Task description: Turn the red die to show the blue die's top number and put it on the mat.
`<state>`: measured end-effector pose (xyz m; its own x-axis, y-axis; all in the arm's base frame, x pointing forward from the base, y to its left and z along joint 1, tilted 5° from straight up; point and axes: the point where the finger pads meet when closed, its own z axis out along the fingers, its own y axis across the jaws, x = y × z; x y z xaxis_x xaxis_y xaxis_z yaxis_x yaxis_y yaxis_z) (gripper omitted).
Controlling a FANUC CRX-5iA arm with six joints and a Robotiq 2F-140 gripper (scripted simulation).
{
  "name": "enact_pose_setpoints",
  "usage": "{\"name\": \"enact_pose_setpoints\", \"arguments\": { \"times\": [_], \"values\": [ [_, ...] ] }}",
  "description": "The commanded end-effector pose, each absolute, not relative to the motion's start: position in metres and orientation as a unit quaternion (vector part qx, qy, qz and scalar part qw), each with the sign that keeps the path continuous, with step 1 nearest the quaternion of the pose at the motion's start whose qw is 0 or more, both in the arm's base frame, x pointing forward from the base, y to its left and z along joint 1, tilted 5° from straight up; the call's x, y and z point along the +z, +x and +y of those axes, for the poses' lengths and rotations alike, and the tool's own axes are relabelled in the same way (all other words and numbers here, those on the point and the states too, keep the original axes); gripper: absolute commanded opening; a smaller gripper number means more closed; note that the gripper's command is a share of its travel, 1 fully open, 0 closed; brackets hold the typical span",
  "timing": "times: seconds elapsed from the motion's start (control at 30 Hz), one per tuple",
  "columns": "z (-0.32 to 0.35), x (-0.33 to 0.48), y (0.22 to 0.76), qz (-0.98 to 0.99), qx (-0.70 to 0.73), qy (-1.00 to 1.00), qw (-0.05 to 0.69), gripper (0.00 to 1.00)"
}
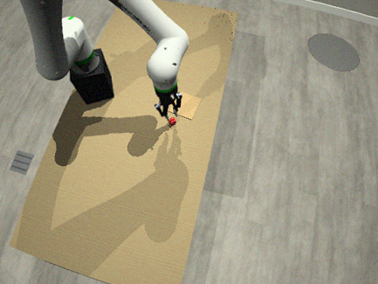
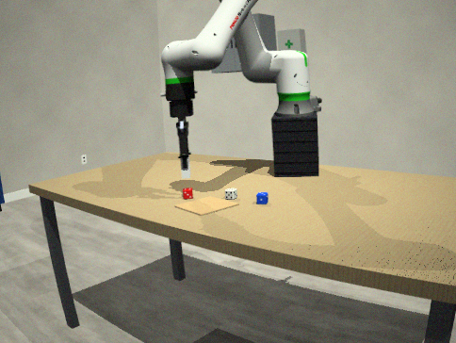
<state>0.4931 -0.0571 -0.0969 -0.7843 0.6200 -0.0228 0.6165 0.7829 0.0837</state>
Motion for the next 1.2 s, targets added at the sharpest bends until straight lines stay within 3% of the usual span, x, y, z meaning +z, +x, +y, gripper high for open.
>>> {"name": "enact_pose_setpoints", "arguments": {
  "times": [0.0,1.17],
  "values": [
    [-0.057,-0.102,0.494,0.944,0.036,0.328,0.025,0.28],
    [-0.055,-0.129,0.496,0.944,0.036,0.328,0.025,0.28]
  ]
}}
